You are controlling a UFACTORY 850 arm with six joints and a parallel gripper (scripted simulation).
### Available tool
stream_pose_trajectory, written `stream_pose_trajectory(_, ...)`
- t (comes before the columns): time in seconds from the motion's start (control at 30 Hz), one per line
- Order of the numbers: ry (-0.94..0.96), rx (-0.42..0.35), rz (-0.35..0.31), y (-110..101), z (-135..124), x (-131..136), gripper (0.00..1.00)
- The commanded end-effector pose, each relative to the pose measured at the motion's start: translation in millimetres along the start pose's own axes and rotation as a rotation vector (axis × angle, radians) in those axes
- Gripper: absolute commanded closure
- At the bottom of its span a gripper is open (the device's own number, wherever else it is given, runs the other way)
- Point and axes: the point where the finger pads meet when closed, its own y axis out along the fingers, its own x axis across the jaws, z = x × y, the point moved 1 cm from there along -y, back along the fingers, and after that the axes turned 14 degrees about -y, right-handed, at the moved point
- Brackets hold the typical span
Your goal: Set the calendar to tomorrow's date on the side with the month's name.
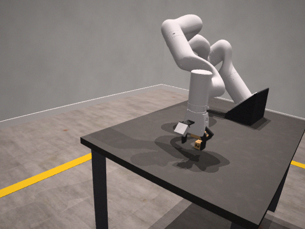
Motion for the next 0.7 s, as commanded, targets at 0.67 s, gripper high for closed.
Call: stream_pose_trajectory(0.67,0.001,0.002,0.0,-13.1,0.7,0.2,0.0)
